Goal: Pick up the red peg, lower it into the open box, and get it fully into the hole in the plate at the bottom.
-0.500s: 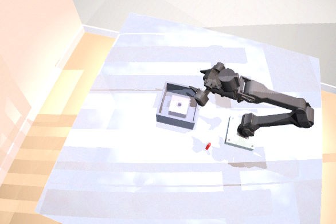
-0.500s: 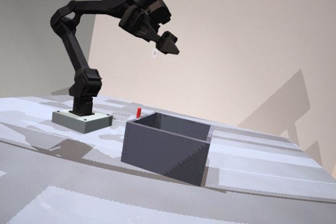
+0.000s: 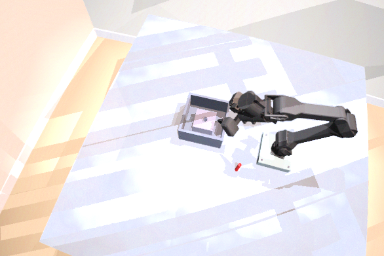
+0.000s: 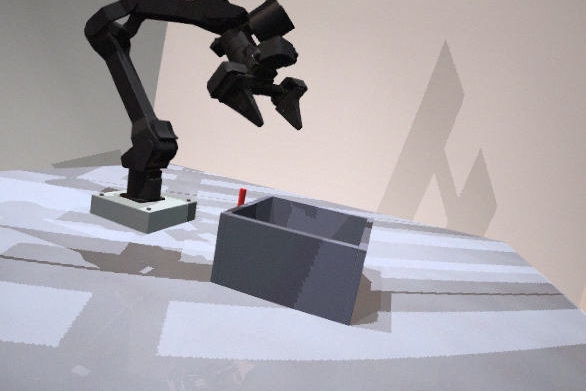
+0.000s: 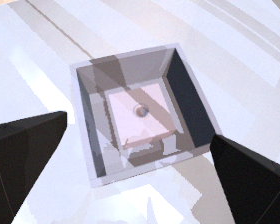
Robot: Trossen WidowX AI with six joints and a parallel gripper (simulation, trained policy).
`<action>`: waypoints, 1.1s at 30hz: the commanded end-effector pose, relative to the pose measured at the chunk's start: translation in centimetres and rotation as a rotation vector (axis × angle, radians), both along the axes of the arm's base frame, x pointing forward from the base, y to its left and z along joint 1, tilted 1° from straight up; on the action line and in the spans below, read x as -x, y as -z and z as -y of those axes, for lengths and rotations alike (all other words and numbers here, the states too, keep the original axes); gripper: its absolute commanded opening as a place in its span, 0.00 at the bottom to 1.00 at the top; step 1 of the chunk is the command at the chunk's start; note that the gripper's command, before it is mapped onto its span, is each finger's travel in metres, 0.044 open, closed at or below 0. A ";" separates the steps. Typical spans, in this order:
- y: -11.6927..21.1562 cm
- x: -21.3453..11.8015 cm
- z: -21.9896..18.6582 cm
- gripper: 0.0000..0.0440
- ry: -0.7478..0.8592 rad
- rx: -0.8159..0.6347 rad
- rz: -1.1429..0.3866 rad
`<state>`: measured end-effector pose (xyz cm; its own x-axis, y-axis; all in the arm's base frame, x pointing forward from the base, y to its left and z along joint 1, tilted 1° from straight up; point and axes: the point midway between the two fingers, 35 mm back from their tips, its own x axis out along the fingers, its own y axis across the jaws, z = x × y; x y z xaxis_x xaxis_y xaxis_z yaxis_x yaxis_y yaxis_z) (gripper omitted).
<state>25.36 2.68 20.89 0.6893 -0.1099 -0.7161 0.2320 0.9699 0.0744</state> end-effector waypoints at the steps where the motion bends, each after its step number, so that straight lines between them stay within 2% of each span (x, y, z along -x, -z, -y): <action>1: 1.3 1.2 -1.6 1.00 0.038 -0.078 -0.099; 10: 4.5 5.2 -5.2 1.00 0.159 -0.206 -0.347; 19: 7.2 9.0 -8.5 1.00 0.276 -0.239 -0.566; 33: 12.2 11.4 -11.5 1.00 0.348 -0.204 -0.701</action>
<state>14.49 13.77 10.17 0.0534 -0.0430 -0.9976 0.5684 0.8227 -0.0050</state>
